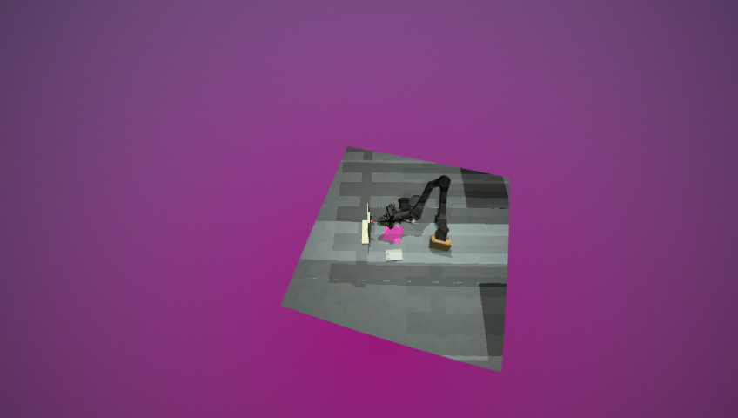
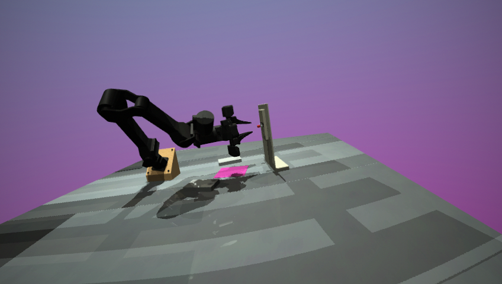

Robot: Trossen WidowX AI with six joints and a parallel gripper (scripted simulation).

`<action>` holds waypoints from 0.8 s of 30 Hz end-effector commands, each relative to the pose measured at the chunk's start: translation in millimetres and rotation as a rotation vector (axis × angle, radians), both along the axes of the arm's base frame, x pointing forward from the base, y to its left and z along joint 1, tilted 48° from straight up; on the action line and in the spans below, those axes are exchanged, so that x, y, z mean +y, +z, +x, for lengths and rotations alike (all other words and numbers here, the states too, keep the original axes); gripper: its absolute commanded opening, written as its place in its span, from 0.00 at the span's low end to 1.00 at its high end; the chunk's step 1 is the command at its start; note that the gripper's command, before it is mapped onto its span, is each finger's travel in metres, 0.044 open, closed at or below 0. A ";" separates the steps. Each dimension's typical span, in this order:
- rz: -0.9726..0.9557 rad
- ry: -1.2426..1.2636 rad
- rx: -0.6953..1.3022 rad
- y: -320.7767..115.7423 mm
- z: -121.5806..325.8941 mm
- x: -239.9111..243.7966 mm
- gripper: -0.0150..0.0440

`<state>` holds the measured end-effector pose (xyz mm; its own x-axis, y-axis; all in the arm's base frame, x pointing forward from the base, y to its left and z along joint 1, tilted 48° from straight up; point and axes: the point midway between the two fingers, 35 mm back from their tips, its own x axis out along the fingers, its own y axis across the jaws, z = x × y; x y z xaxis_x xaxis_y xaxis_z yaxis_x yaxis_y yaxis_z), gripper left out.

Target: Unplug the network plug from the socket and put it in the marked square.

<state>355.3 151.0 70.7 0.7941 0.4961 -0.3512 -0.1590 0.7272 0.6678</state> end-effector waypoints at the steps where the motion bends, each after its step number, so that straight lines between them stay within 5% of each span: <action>1: 0.006 -0.004 -0.007 1.5 8.5 2.9 0.52; 24: 0.007 -0.004 -0.008 -4.1 33.0 12.6 0.50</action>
